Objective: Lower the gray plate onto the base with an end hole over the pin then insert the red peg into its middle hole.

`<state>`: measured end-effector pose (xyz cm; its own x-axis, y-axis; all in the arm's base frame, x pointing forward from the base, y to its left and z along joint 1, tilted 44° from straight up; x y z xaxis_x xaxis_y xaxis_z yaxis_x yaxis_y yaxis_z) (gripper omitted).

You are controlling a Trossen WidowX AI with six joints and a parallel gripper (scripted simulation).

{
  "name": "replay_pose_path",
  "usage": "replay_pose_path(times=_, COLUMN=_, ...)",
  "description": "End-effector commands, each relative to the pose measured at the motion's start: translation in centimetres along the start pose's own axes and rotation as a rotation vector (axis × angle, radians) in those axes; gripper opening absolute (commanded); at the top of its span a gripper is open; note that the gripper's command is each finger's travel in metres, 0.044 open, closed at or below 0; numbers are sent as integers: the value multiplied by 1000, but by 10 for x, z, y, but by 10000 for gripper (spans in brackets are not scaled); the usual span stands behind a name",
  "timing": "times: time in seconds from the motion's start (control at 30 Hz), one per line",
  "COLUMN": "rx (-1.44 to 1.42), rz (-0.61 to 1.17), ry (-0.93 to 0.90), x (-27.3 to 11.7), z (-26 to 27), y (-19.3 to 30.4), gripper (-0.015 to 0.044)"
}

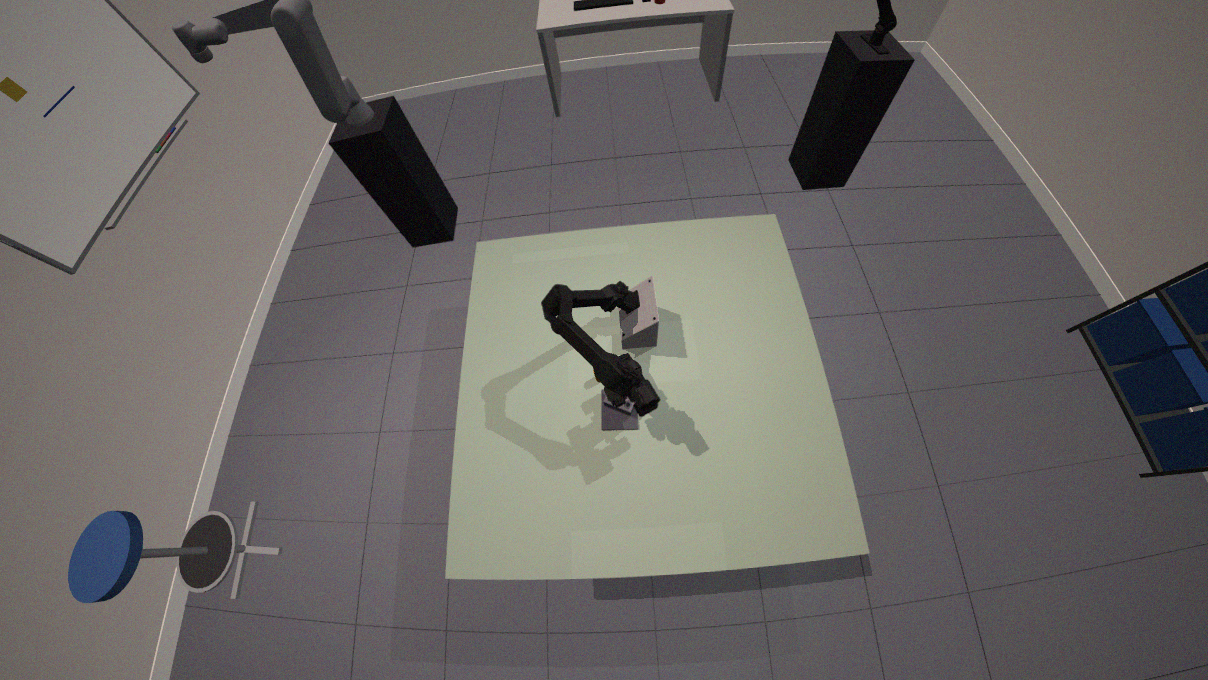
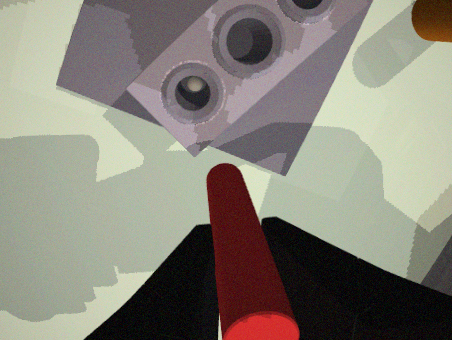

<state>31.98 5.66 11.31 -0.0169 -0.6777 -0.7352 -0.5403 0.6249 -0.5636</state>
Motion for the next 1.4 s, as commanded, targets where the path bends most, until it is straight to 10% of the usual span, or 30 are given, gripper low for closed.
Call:
replay_pose_path(times=0.0, rx=-3, rz=-8, ry=0, x=-1, z=-5, y=-11, gripper=0)
replay_pose_path(times=1.37, rx=3, rz=-18, ry=13, x=1, z=-22, y=-43, gripper=0)
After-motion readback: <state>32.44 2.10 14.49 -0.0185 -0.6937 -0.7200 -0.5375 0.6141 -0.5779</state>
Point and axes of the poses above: the point midway between the two fingers, 35 mm back from their tips, its own x axis out along the fingers, its own z axis across the jaws, y = z × x, the point moved 10 cm from there along -x, back along the fingers, and after that the axes turned 10 degrees about -x, right-handed, at the moved point
